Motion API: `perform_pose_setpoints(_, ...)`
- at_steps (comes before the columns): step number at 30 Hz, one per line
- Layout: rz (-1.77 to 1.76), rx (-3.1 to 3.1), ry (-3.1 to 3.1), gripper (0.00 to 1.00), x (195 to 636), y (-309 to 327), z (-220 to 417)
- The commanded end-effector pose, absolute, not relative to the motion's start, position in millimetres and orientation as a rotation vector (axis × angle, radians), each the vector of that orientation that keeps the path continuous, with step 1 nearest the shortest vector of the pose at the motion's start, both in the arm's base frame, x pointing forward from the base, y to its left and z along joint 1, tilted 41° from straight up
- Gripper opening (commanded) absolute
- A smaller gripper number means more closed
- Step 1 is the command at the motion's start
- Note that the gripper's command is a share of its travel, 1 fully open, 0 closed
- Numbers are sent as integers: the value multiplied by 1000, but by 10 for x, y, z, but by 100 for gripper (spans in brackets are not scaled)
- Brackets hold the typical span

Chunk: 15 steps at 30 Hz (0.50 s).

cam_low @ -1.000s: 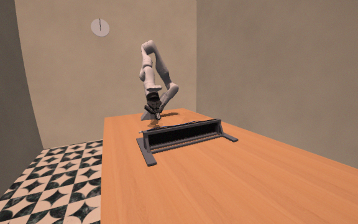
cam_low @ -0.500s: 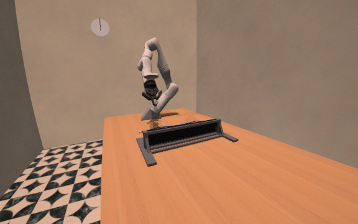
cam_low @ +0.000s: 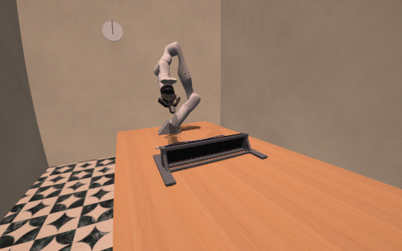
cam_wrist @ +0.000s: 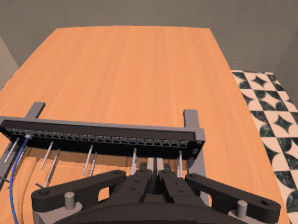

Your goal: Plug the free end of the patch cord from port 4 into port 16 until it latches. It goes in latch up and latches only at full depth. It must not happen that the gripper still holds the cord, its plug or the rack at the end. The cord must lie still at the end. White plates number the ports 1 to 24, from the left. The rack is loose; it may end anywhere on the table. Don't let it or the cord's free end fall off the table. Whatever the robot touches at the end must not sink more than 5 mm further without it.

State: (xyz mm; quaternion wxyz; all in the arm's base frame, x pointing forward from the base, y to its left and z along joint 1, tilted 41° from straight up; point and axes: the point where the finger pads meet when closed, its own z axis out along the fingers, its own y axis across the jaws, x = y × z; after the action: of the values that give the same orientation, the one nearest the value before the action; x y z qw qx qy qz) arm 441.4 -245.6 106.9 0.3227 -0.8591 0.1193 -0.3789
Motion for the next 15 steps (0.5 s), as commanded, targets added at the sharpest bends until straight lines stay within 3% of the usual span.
perform_pose_setpoints(1, -1001, -2271, 277, 0, 4392, -2477, 1052)
perform_pose_setpoints(15, -1042, -2334, -306, 0, 4249, -2148, 769)
